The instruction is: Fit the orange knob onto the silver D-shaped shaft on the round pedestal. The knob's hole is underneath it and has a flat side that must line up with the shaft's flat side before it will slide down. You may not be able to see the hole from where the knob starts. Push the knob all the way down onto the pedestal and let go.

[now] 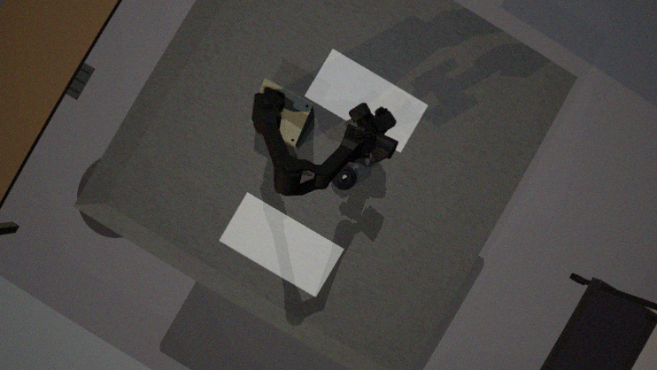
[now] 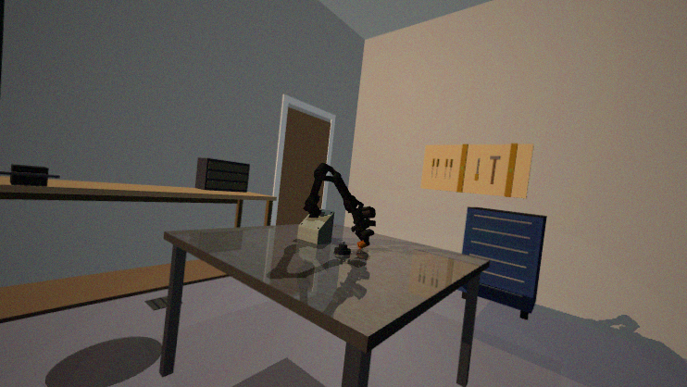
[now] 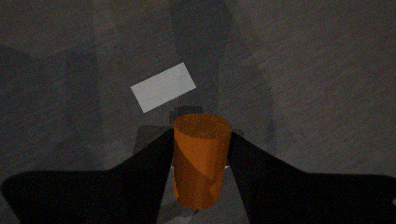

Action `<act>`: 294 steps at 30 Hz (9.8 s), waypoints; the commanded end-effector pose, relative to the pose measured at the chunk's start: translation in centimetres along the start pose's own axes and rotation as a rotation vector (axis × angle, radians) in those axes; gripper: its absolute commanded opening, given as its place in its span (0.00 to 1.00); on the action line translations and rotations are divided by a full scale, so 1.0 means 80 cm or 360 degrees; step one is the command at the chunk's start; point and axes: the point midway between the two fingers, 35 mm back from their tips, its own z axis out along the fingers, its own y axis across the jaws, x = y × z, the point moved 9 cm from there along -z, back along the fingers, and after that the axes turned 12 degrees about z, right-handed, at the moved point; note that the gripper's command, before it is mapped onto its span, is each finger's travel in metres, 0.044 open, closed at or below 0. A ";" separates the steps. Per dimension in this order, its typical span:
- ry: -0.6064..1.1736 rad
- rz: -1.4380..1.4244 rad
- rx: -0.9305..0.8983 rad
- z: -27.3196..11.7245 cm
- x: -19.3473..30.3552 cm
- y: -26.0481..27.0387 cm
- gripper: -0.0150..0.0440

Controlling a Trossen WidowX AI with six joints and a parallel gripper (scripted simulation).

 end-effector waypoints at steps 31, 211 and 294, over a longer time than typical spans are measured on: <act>-0.0844 -0.0014 -0.0189 -0.004 0.096 -0.019 0.56; 0.0692 -0.0391 0.0069 0.002 0.018 -0.002 0.52; 0.0123 -0.0698 0.1457 -0.208 -0.053 0.198 0.25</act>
